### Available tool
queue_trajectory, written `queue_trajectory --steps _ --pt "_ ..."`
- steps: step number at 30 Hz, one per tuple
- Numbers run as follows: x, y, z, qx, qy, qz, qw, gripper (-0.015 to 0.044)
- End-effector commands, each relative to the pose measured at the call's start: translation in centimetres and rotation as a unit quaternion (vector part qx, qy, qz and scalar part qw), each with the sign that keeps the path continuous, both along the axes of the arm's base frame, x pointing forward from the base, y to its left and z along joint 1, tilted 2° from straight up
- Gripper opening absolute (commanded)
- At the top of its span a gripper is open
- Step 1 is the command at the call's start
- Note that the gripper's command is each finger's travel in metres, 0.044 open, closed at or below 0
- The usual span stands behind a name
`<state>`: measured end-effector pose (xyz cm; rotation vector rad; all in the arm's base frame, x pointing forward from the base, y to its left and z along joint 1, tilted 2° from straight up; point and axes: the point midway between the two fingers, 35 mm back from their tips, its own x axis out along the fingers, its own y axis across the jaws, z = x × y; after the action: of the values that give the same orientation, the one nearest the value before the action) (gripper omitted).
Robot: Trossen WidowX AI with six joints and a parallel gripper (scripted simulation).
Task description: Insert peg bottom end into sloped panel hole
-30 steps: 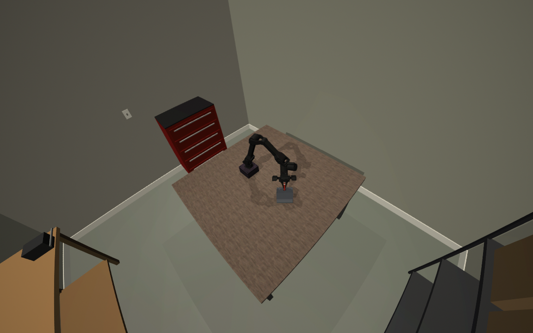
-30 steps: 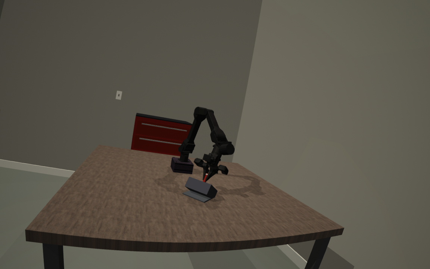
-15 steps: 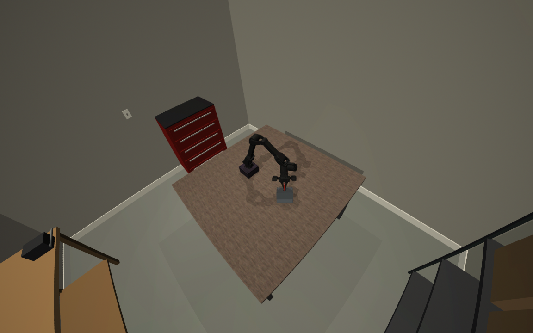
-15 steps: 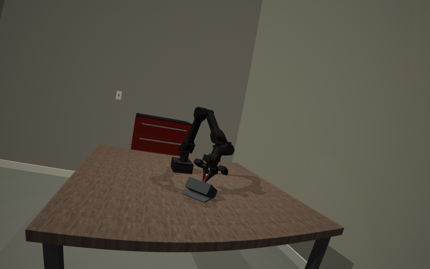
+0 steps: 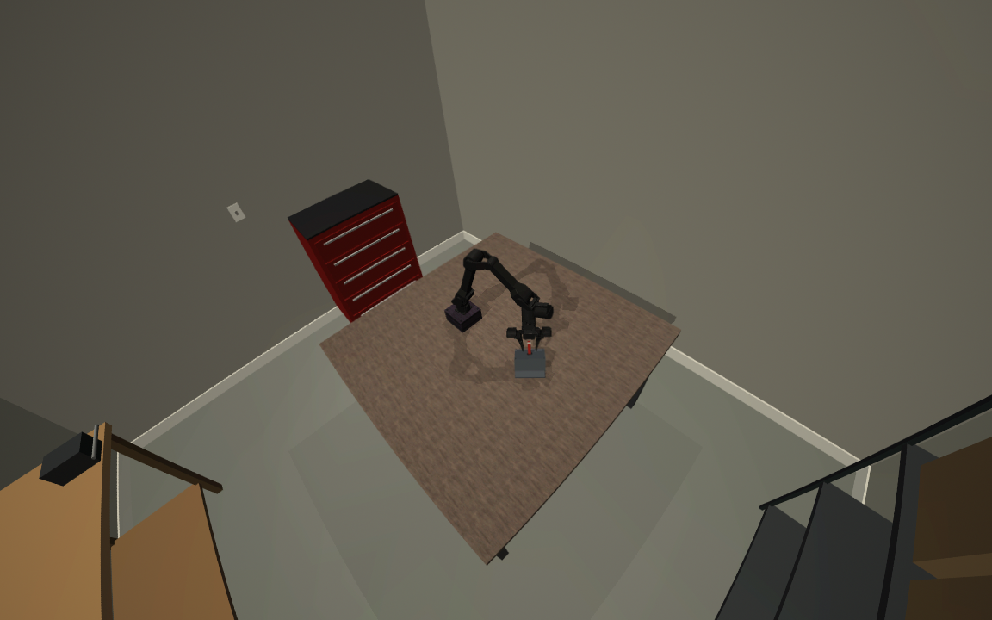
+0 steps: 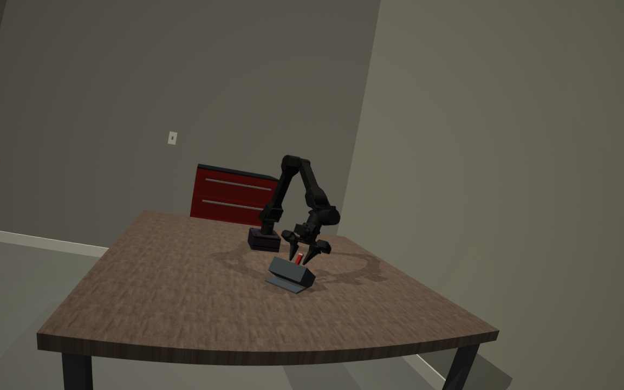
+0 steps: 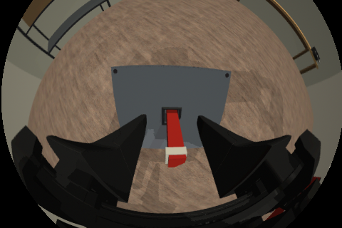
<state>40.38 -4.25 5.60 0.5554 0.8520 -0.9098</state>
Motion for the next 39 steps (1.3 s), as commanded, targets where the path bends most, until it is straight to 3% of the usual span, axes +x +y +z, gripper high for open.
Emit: queue_trajectory --steps 1,5,39 --pt "0.0 0.0 0.0 0.0 0.0 0.0 1.0 0.0341" --pt "-0.1 0.3 0.5 0.0 0.001 0.0 1.0 0.044" --pt "-2.3 4.1 7.0 0.0 0.011 0.003 1.0 0.044"
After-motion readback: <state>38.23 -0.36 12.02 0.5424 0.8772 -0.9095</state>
